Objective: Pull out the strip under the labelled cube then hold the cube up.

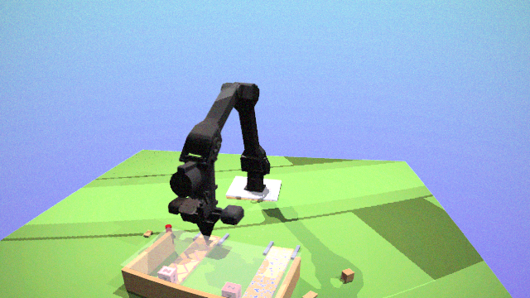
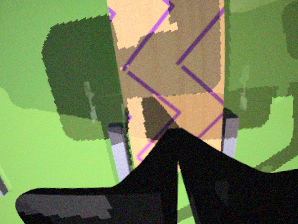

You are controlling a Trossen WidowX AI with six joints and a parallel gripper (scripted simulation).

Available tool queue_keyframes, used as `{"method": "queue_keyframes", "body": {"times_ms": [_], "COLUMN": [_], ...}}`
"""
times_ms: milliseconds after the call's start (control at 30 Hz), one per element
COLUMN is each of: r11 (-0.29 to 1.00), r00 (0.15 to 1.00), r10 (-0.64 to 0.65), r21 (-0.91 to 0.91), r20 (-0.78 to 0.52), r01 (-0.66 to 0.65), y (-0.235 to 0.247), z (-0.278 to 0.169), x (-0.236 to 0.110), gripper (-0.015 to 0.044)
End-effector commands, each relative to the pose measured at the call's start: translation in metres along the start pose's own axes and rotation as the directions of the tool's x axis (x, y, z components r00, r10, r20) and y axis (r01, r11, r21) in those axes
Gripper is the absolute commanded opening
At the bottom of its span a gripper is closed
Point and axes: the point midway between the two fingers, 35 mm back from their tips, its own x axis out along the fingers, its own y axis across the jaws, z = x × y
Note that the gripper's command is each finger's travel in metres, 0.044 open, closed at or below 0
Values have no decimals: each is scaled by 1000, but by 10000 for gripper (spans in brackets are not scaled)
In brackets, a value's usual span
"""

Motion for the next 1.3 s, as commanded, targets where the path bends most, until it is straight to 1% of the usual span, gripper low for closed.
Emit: {"method": "queue_keyframes", "body": {"times_ms": [0, 933, 1267], "r11": [1000, 1000, 1000], "r00": [1000, 1000, 1000], "r10": [-3, -3, -3], "r21": [-1, -1, -1], "r20": [-5, -5, -6], "r01": [3, 3, 3], "y": [-1, 0, 0], "z": [0, 3, -11], "x": [3, 6, 6], "gripper": [0, 0, 0]}}
